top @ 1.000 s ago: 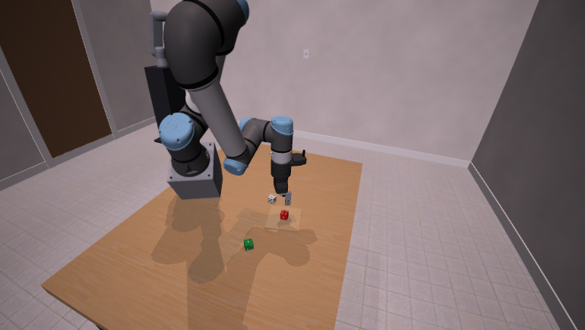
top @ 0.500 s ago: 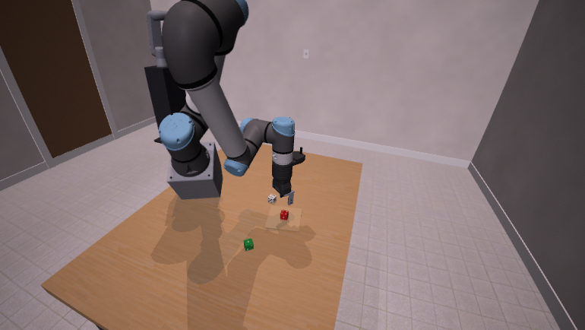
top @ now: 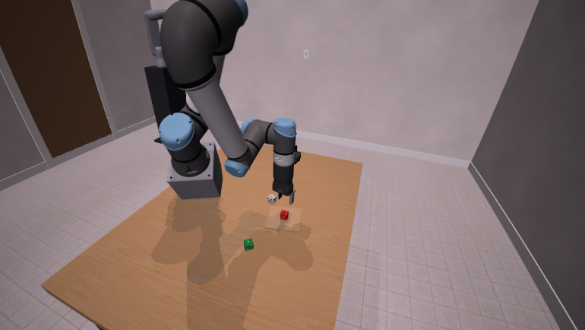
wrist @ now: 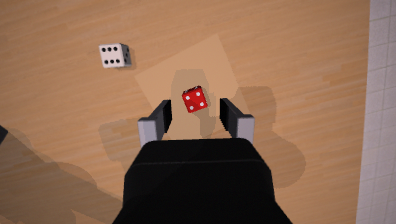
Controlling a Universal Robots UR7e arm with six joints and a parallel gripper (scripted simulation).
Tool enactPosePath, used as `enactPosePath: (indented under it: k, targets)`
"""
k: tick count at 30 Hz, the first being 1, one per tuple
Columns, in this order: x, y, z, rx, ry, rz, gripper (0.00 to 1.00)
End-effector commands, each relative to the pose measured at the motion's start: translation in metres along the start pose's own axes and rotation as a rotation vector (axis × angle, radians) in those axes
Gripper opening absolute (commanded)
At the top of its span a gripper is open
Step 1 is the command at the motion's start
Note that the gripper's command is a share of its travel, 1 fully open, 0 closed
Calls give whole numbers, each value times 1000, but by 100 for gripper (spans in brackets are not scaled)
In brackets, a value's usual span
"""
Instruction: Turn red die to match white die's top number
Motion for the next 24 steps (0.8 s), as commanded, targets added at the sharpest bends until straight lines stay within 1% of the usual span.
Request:
enactPosePath:
  k: [1, 5, 13, 20, 21, 24]
  targets:
    - [-2, -1, 0, -3, 8, -153, 100]
    - [-3, -1, 0, -4, 8, -236, 100]
    - [-5, -1, 0, -4, 8, -304, 100]
    - [-5, -1, 0, -4, 8, -319, 100]
    - [-5, -1, 0, -4, 8, -319, 87]
    - [-5, -1, 0, -4, 8, -319, 87]
Point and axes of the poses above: the point where the finger pads meet when closed, its own z axis out along the fingers, its own y axis across the jaws, x = y × z, the point moved 8 cm from there along -z, back along the fingers, and after that the axes turned 4 degrees about z, right-handed, at the moved point
